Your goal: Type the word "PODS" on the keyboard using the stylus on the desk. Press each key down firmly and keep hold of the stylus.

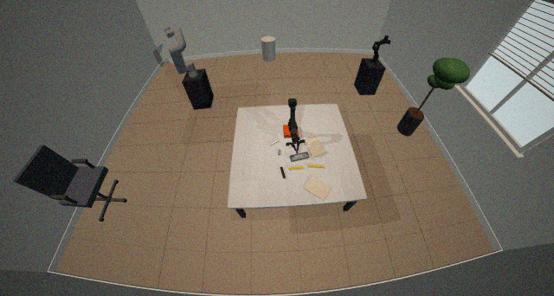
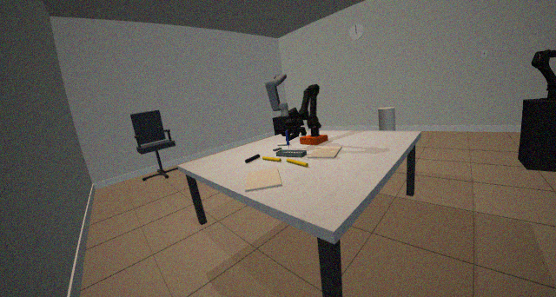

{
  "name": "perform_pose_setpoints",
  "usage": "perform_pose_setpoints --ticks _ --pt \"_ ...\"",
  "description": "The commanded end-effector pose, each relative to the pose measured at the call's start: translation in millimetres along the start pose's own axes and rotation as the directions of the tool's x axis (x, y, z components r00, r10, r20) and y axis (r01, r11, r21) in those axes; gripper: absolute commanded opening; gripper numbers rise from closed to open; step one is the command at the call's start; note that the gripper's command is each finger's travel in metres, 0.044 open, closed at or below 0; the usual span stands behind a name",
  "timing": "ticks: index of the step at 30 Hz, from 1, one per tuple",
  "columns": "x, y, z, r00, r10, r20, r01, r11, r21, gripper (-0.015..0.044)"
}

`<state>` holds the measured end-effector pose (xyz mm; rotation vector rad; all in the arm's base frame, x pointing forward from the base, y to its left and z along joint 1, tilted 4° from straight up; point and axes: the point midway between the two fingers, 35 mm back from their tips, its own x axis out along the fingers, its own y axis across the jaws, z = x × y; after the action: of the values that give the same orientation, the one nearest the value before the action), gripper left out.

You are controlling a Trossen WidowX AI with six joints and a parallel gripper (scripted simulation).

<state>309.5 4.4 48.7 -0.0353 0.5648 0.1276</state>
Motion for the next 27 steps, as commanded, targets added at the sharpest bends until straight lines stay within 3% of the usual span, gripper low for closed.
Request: perform_pose_setpoints --ticks 1,12,15,27 --pt "-0.5 1.1 -2.8 1.000 0.006 -0.004 -0.006 1.000 -0.006 0.0000" --pt "-0.5 1.1 -2.8 1.000 0.006 -0.004 -0.006 1.000 -0.006 0.0000" --pt "1.2 1.6 -3.2 1.000 0.006 -0.004 -0.006 1.000 -0.006 0.0079" --pt "5.3 2.3 -6.5 1.000 0.006 -0.004 -0.006 1.000 -0.006 0.0081"
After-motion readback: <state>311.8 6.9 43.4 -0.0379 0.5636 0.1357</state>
